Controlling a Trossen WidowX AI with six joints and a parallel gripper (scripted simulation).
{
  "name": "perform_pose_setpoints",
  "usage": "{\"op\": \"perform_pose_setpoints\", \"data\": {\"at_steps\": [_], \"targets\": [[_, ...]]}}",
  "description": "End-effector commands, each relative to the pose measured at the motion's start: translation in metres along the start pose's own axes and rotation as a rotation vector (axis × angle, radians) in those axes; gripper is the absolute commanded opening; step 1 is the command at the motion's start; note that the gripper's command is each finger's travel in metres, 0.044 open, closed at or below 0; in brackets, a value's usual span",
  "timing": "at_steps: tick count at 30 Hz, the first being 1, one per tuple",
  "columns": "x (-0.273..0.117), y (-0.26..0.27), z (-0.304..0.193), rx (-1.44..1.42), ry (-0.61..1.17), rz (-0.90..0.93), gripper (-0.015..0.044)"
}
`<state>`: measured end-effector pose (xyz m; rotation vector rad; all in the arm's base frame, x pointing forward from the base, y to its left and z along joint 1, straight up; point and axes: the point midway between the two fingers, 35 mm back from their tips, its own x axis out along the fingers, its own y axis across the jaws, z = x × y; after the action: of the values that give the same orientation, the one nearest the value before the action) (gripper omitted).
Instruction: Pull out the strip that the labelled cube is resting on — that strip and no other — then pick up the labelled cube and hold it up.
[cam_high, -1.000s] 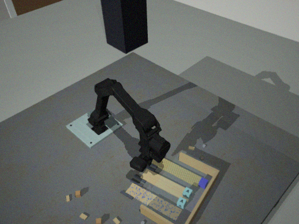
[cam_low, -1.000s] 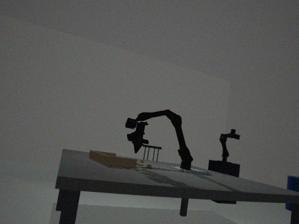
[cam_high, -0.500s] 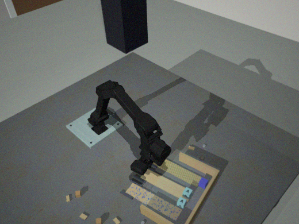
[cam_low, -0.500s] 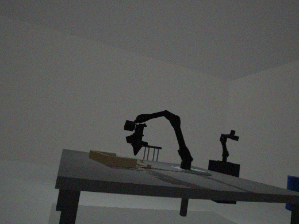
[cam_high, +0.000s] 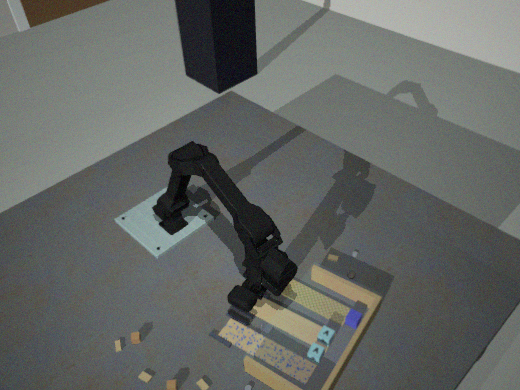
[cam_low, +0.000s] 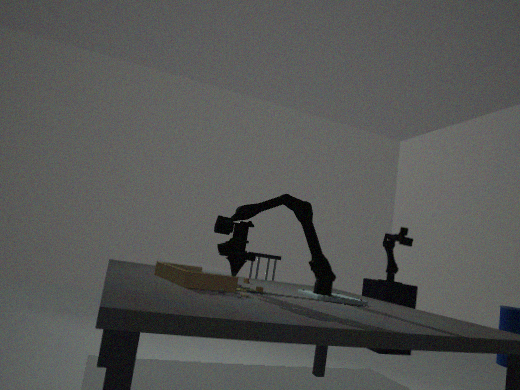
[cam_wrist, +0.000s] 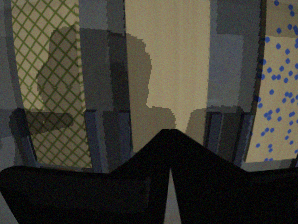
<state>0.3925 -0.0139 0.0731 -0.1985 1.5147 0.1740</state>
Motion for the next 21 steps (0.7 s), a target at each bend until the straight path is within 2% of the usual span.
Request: {"op": "perform_pose_setpoints", "data": {"at_steps": [1,21], "targets": [[0.010,0.000,-0.001,-0.006,0.006,0.006,0.0000],[0.033,-0.001,-0.004,-0.006,0.007,0.006,0.0000]]}}
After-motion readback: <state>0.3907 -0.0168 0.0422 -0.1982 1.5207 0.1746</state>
